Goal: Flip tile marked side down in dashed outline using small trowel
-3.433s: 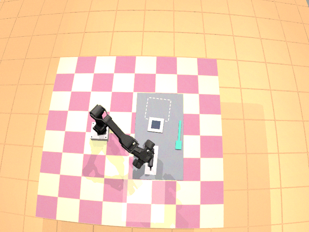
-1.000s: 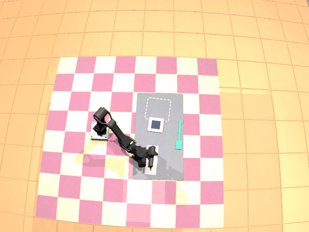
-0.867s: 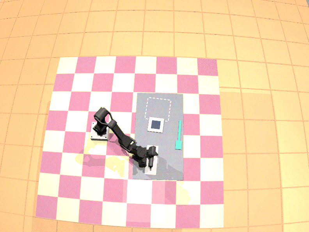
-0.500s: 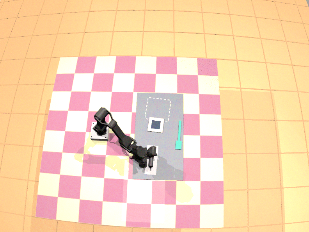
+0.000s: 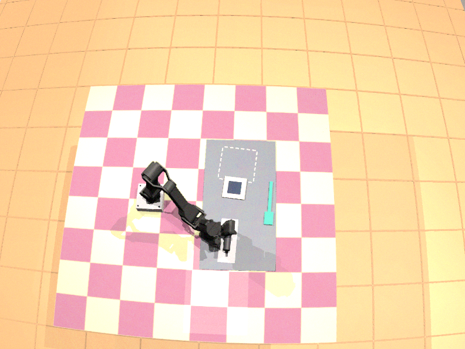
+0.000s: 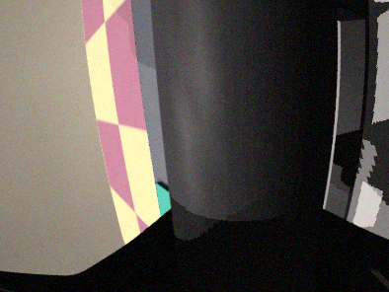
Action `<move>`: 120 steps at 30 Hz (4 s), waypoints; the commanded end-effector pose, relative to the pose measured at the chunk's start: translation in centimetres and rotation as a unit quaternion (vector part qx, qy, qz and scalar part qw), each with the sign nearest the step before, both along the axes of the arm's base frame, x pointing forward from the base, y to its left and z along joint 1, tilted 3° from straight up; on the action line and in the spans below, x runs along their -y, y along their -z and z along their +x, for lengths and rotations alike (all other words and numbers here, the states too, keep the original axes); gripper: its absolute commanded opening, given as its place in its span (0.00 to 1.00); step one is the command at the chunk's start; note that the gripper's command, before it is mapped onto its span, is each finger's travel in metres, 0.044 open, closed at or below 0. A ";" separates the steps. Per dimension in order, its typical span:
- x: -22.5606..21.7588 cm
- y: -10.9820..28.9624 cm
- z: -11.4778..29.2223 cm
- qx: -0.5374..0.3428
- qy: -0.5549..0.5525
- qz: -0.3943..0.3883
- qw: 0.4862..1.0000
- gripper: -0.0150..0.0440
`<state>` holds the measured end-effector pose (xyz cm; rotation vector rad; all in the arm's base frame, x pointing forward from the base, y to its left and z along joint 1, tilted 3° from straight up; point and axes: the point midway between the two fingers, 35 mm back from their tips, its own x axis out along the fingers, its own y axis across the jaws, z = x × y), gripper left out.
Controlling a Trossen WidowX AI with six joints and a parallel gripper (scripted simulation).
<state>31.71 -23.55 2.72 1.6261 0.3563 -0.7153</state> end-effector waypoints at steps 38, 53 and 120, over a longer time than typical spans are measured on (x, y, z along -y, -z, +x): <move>-4.2 -5.5 1.8 -0.015 0.010 -0.021 1.000 0.25; -9.1 -5.3 2.9 -0.014 0.025 -0.045 0.999 0.25; -14.2 -1.5 4.5 -0.013 0.025 -0.043 0.999 0.25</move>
